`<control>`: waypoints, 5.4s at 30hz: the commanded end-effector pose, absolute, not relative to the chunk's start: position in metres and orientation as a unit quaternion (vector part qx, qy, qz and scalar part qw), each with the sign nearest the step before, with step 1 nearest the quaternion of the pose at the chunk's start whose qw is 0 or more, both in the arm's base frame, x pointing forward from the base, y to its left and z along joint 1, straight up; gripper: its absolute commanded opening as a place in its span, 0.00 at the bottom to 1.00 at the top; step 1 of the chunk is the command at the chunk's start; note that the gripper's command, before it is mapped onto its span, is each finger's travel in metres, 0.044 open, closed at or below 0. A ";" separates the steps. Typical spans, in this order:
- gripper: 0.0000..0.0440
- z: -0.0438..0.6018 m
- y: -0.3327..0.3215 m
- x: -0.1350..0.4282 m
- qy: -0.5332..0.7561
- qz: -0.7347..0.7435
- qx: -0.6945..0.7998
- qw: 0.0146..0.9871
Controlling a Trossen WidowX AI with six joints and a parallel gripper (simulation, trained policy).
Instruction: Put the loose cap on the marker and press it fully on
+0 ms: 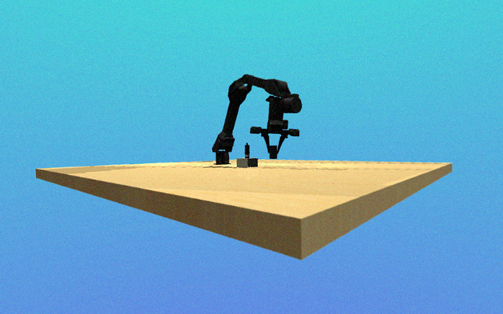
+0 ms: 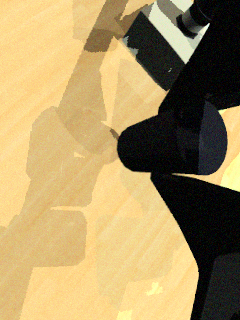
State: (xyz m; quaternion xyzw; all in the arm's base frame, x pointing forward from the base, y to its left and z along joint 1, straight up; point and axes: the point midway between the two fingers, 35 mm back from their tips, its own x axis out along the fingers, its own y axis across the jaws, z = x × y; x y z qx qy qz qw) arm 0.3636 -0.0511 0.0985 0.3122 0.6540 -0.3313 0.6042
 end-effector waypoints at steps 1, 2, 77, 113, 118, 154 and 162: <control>0.19 0.113 -0.053 0.363 0.646 -0.329 0.311 0.615; 0.19 0.116 -0.054 0.363 0.645 -0.328 0.311 0.616; 0.00 0.125 -0.085 0.252 0.682 -0.337 0.342 0.552; 0.04 0.083 -0.092 0.252 0.689 -0.310 0.306 0.578; 0.05 0.083 -0.093 0.252 0.689 -0.310 0.305 0.580; 0.16 0.081 -0.095 0.252 0.690 -0.306 0.296 0.586; 0.18 0.080 -0.096 0.252 0.690 -0.305 0.294 0.587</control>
